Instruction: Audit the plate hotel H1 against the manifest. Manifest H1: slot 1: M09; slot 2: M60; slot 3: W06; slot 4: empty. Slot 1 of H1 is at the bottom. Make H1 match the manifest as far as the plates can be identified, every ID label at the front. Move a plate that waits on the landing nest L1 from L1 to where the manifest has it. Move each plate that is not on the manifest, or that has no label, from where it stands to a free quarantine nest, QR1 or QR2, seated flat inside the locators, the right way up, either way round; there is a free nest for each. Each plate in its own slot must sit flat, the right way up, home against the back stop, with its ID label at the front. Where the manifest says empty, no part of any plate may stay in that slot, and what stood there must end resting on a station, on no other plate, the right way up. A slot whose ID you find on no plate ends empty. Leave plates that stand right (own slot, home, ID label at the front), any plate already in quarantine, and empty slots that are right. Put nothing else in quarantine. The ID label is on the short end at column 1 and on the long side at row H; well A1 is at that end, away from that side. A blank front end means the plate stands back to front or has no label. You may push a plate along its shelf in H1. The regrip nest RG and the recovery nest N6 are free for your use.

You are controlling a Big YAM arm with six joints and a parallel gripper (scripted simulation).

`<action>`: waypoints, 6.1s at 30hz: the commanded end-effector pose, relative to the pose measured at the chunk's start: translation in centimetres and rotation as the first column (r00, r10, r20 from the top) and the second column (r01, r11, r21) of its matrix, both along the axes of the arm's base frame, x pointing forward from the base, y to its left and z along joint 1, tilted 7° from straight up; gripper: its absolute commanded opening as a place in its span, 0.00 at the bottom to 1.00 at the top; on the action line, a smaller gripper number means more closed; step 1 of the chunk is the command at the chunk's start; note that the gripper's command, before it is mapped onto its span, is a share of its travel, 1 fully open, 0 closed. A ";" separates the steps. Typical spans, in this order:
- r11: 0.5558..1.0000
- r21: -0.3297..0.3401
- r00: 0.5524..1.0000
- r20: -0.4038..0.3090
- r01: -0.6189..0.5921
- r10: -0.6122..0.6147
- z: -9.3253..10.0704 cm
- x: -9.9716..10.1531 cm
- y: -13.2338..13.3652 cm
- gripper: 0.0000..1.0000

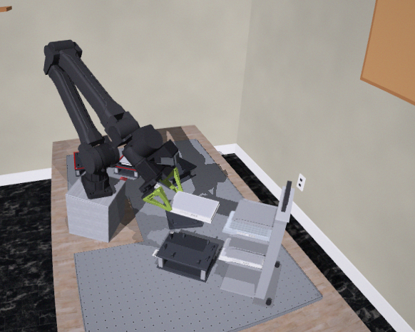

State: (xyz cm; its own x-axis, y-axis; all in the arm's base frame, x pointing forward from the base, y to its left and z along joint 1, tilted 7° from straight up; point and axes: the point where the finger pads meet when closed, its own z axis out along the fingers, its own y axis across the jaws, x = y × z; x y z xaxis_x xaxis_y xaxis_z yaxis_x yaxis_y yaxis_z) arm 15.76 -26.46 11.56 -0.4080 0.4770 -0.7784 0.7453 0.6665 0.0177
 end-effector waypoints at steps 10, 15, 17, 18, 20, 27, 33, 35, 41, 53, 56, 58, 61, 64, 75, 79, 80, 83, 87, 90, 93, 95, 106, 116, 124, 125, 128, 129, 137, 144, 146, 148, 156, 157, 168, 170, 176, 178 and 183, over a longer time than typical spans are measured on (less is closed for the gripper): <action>1.000 -0.024 1.000 0.016 -0.004 0.004 -0.7 0.6 -0.5 0.86; 1.000 -0.028 1.000 0.017 -0.002 0.003 -0.8 0.6 -0.6 0.86; 1.000 -0.024 1.000 0.016 -0.004 0.004 -1.2 0.6 -0.5 0.86; 1.000 -0.024 1.000 0.016 -0.005 0.005 -1.3 0.7 -0.5 0.86; 1.000 -0.024 1.000 0.016 -0.004 0.004 -1.6 0.7 -0.5 0.86; 1.000 -0.023 1.000 0.015 -0.003 0.003 -2.3 0.7 -0.6 0.86; 1.000 -0.023 1.000 0.015 -0.005 0.005 -2.7 0.8 -0.6 0.86; 1.000 -0.023 1.000 0.015 -0.003 0.004 -2.9 0.8 -0.6 0.86; 1.000 -0.023 1.000 0.015 -0.003 0.004 -3.6 0.8 -0.7 0.86; 1.000 -0.022 1.000 0.015 -0.005 0.005 -4.6 0.9 -0.7 0.86; 1.000 -0.022 1.000 0.015 -0.003 0.003 -4.9 0.9 -0.7 0.86; 1.000 -0.022 1.000 0.015 -0.004 0.004 -5.1 0.9 -0.7 0.86; 0.999 -0.050 1.000 0.029 -0.002 0.004 -3.8 1.6 -2.0 0.86; 0.998 -0.066 0.999 0.037 -0.002 0.004 -2.9 1.9 -2.7 0.86; 0.998 -0.065 0.999 0.037 -0.001 0.004 -2.9 2.7 -3.5 0.86; 0.998 -0.065 0.999 0.037 -0.002 0.004 -2.9 3.0 -3.8 0.86; 0.998 -0.065 0.999 0.037 -0.002 0.004 -2.9 3.0 -3.8 0.86; 0.999 -0.044 1.000 0.025 -0.004 0.005 -4.1 2.7 -3.0 0.86; 0.998 -0.064 0.999 0.037 -0.002 0.005 -3.0 3.4 -4.2 0.86; 0.998 -0.064 0.999 0.038 -0.002 0.004 -3.0 3.6 -4.4 0.86; 0.998 -0.056 0.999 0.034 -0.002 0.004 -3.4 3.7 -4.3 0.86; 0.998 -0.063 0.999 0.038 -0.002 0.004 -3.0 4.0 -4.8 0.86; 0.998 -0.063 0.999 0.038 -0.003 0.005 -3.0 4.6 -5.4 0.86; 0.999 -0.049 1.000 0.028 0.000 0.002 -3.8 4.6 -5.5 0.86; 0.998 -0.061 0.999 0.038 -0.002 0.005 -3.0 5.7 -6.6 0.86; 0.998 -0.061 0.999 0.038 -0.002 0.004 -3.0 5.7 -6.6 0.86; 0.998 -0.059 0.999 0.037 -0.003 0.005 -3.1 5.9 -6.7 0.86; 0.998 -0.061 0.999 0.039 -0.003 0.005 -3.0 6.0 -6.9 0.86; 0.998 -0.061 0.999 0.039 -0.003 0.006 -3.0 6.5 -7.3 0.86; 0.999 -0.043 1.000 0.023 0.000 0.001 -3.8 5.8 -6.8 0.86; 0.999 -0.043 1.000 0.023 0.000 0.001 -3.8 5.8 -6.8 0.86; 0.999 -0.043 1.000 0.023 0.000 0.001 -3.8 5.8 -6.8 0.86; 0.999 -0.043 1.000 0.023 0.000 0.001 -3.8 5.8 -6.8 0.86; 0.999 -0.042 1.000 0.023 0.000 0.001 -3.8 5.8 -6.8 0.86; 0.999 -0.049 1.000 0.030 -0.002 0.003 -3.7 6.5 -7.4 0.86; 0.998 -0.060 0.999 0.039 -0.004 0.006 -3.1 7.0 -7.9 0.86; 0.999 -0.051 0.999 0.034 -0.004 0.005 -3.6 7.0 -7.8 0.86; 0.998 -0.058 0.999 0.037 -0.004 0.006 -3.3 7.3 -8.2 0.86; 0.998 -0.060 0.999 0.039 0.000 0.003 -3.2 7.4 -8.5 0.86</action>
State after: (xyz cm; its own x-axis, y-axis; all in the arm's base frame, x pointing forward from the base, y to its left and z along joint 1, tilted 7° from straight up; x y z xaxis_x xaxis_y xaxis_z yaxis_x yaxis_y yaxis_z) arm 21.62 -32.88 5.93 -0.4093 0.4786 -0.7768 0.7454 0.6664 0.0179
